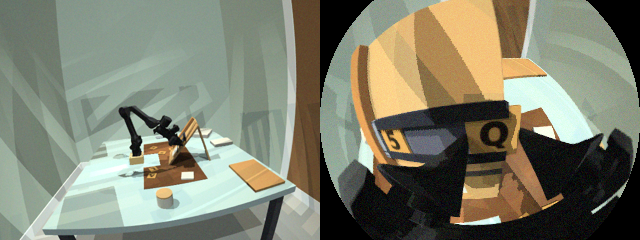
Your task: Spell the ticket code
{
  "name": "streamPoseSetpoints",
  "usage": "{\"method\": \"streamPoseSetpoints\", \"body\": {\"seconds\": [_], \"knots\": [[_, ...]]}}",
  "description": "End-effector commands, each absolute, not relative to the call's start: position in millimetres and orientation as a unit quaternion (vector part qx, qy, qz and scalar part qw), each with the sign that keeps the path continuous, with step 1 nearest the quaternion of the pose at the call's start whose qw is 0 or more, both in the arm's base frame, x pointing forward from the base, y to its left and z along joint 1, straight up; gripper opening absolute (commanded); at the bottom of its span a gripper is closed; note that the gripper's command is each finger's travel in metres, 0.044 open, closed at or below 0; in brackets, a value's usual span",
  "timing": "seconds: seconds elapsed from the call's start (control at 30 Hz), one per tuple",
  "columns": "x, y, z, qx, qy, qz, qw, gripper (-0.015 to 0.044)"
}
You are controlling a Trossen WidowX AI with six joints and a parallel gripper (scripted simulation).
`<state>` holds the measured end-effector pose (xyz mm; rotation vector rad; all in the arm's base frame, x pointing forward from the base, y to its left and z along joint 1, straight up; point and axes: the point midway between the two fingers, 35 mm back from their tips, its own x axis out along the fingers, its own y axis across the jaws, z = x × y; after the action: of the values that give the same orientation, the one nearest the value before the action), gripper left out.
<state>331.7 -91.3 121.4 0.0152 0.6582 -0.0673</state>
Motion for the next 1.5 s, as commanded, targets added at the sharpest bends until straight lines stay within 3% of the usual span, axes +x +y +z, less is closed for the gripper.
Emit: {"method": "streamPoseSetpoints", "body": {"seconds": [0.0, 1.47], "knots": [[331.9, -88.6, 121.4, 0.009, 0.323, -0.034, 0.946, 0.0000], [333.4, -68.0, 121.4, 0.010, 0.323, -0.034, 0.946, 0.0000]]}}
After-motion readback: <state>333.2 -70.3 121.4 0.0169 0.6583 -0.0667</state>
